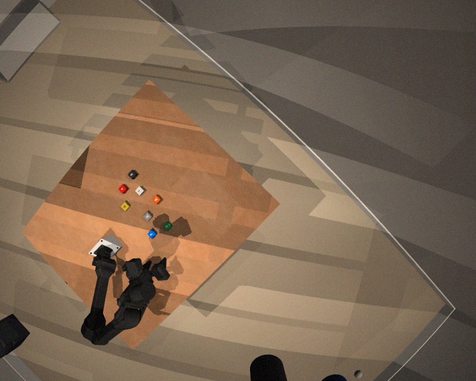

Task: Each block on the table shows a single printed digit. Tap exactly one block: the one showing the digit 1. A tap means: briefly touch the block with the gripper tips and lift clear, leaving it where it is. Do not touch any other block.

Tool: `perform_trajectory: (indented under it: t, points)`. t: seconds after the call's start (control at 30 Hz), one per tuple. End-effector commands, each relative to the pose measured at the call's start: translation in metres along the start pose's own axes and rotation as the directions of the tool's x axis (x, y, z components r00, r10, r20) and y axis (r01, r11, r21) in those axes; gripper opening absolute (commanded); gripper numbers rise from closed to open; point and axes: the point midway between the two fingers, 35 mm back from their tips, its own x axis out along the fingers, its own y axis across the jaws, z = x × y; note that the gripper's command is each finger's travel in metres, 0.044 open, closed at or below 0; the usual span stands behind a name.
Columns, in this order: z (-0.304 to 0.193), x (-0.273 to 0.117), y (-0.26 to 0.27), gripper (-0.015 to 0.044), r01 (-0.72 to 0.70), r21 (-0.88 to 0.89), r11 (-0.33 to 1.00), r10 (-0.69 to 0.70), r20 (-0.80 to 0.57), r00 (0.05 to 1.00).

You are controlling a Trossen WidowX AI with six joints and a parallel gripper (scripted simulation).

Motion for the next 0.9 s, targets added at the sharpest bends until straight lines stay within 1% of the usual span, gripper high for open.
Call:
perform_trajectory:
  t: [0.0,0.17,0.33,0.7,0.87]
  points:
    - [0.048,0.04,0.033,0.04,-0.152,0.504,0.85,0.227,-0.09,0.97]
    - [0.06,0.048,0.046,0.04,-0.136,0.625,0.769,0.28,-0.138,0.95]
    - [0.069,0.055,0.057,0.04,-0.082,0.734,0.674,0.318,-0.189,0.929]
    - [0.084,0.064,0.078,0.04,0.126,0.892,0.435,0.363,-0.301,0.882]
    - [0.084,0.064,0.079,0.04,0.129,0.893,0.431,0.363,-0.303,0.881]
